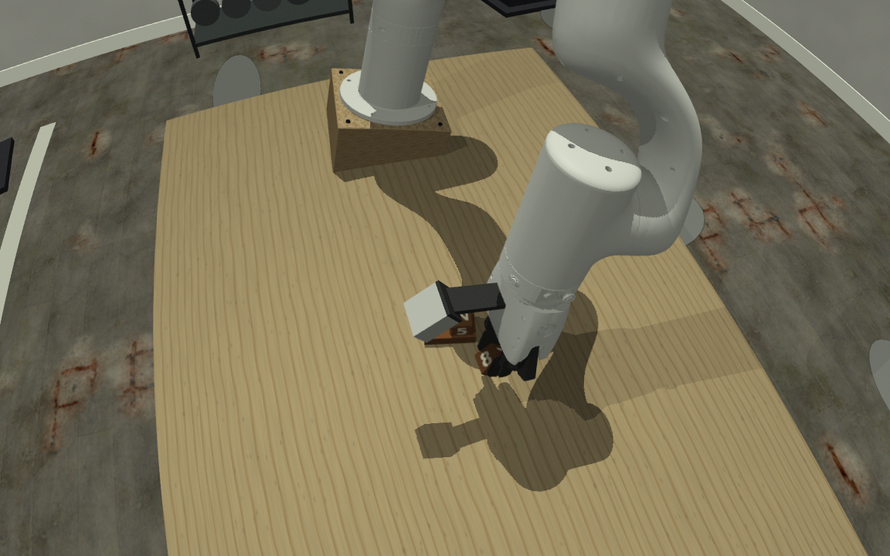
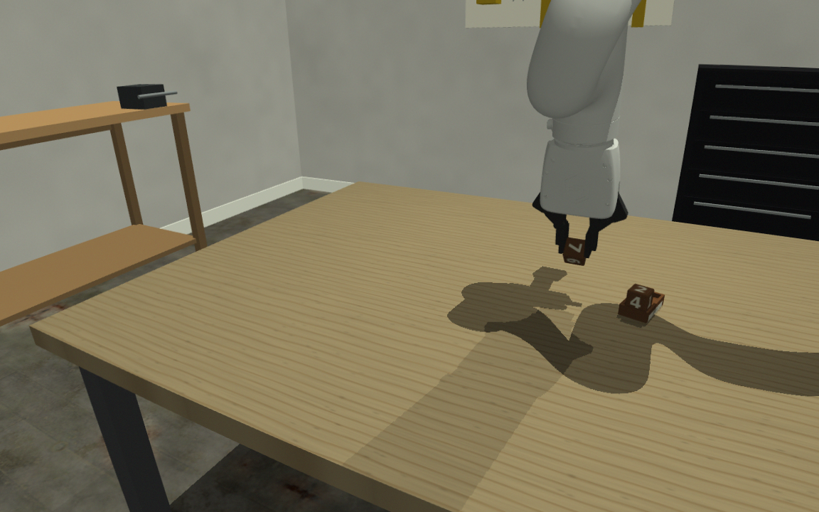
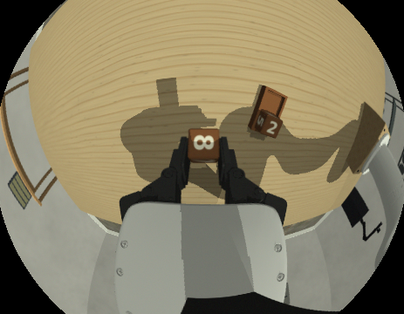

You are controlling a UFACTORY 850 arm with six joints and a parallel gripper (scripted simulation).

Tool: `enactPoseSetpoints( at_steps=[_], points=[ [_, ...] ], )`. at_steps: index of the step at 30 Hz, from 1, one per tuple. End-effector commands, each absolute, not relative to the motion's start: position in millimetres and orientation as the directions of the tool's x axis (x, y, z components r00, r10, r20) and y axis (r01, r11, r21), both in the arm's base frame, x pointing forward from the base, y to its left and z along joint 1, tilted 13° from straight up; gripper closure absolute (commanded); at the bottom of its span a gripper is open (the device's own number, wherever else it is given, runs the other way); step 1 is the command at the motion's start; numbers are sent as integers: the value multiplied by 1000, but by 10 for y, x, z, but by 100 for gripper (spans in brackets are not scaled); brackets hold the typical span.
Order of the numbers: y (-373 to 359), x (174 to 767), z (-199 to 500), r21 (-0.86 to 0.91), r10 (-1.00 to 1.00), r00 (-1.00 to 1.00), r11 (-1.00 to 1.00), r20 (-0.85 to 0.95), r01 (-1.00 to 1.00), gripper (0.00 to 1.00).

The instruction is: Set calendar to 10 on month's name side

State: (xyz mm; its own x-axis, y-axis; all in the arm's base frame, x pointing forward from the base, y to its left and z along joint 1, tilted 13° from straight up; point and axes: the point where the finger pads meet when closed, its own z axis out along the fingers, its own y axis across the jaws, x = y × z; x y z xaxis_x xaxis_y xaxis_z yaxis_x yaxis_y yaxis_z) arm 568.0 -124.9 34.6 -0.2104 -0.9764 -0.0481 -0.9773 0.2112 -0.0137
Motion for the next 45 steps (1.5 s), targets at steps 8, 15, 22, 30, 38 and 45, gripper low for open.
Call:
enactPoseSetpoints(
  at_steps=[8,15,22,30,38,45],
  points=[
    [-1270,5629,330,11,-967,-210,211,-143,-977,73],
    [-1272,5644,335,4,-948,-204,210,-243,-978,73],
    [-1279,5683,349,-16,-933,-197,211,-300,-977,73],
    [-1308,5667,335,-10,-923,-195,210,-332,-978,73],
    [-1321,5657,322,-6,-851,-179,209,-494,-978,73],
    [-1356,5670,320,-17,-822,-168,211,-544,-977,73]
  ],
)
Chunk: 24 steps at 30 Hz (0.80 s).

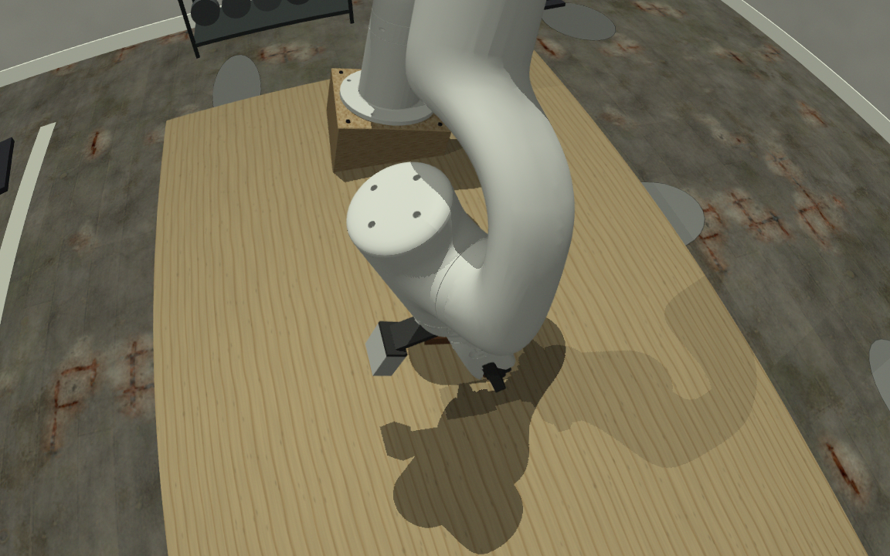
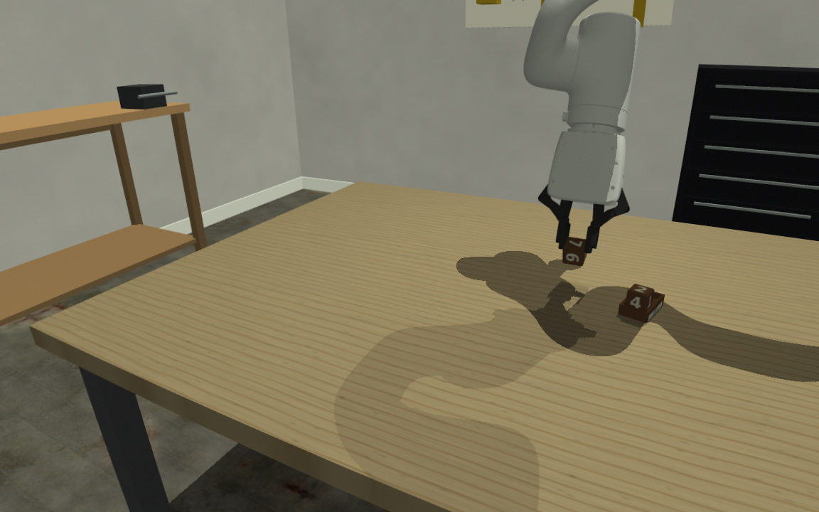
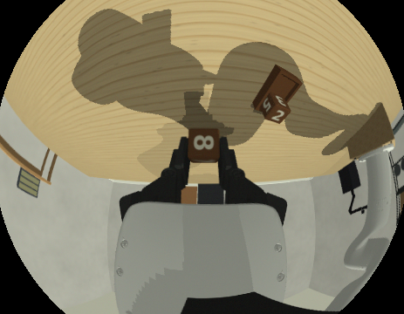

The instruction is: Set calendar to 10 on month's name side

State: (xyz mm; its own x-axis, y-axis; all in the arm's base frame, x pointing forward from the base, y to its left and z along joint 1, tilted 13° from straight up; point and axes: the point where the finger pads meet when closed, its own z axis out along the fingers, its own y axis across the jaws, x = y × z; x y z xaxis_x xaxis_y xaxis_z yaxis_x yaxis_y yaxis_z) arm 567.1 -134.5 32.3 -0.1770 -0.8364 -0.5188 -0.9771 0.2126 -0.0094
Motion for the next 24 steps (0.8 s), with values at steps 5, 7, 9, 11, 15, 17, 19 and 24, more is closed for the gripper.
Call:
enactPoseSetpoints(
  at_steps=[5,7,9,11,15,17,19,24],
  points=[
    [-1353,5664,307,-11,-794,-163,209,-585,-978,73],
    [-1354,5660,298,-9,-758,-156,208,-633,-978,73],
    [-1360,5661,296,-10,-716,-146,209,-683,-978,73],
    [-1370,5664,300,-14,-680,-136,210,-720,-978,73],
    [-1399,5662,285,-17,-661,-130,211,-739,-977,73],
    [-1399,5662,285,-17,-661,-130,211,-739,-977,73],
    [-1399,5662,285,-17,-661,-130,211,-739,-977,73],
    [-1399,5662,285,-17,-661,-130,211,-739,-977,73]
  ],
)
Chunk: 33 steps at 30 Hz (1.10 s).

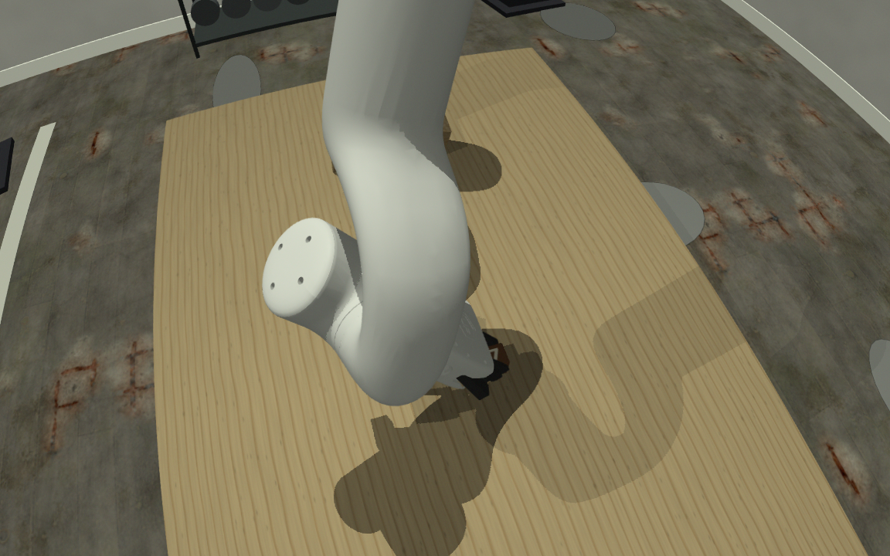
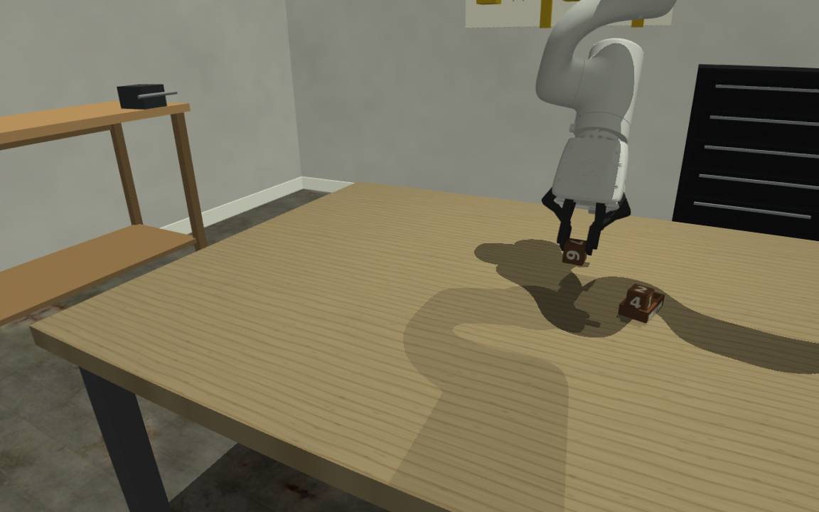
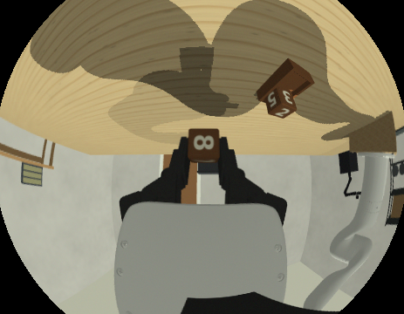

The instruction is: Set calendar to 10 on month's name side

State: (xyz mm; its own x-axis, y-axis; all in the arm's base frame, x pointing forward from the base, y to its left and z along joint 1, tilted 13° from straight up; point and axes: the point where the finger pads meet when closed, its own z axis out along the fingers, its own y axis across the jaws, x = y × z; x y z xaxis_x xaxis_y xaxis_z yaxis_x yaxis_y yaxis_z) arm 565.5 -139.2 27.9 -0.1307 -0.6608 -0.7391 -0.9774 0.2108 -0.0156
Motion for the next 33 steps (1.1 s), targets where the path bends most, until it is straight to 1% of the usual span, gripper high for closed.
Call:
enactPoseSetpoints(
  at_steps=[1,16,33],
  points=[
    [-1399,5662,285,-17,-661,-130,211,-739,-977,73],
    [-1392,5664,257,-17,-661,-130,211,-739,-977,73],
    [-1353,5676,73,-17,-661,-130,211,-739,-977,73]
  ],
)
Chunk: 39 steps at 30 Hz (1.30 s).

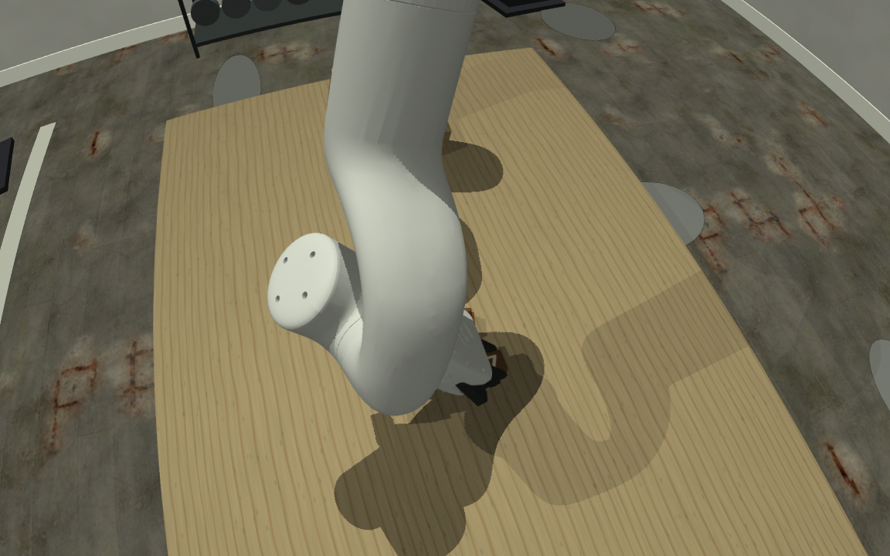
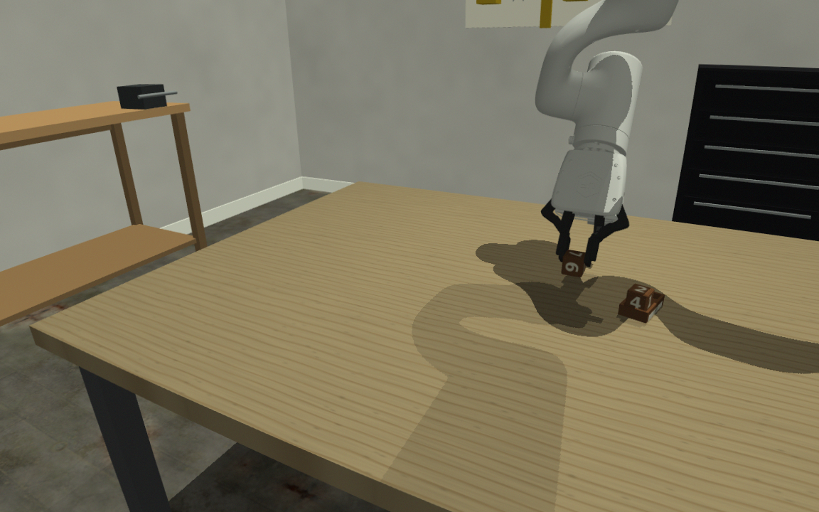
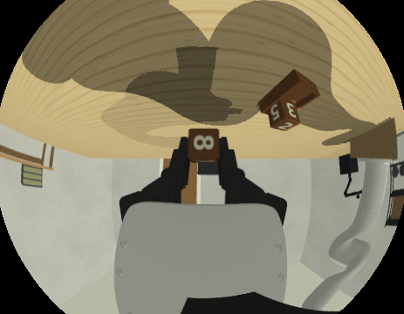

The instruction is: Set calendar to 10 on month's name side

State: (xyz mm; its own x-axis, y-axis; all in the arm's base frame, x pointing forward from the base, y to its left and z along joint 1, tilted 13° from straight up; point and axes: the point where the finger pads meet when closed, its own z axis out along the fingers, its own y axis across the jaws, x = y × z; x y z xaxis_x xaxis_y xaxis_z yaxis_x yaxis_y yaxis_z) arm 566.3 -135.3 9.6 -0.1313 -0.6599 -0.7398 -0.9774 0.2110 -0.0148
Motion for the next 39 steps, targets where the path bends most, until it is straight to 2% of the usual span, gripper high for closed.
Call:
enactPoseSetpoints(
  at_steps=[1,39],
  points=[
    [-1349,5677,56,-17,-661,-130,211,-739,-977,73],
    [-1264,5702,-338,-17,-661,-130,211,-739,-977,73]
  ],
)
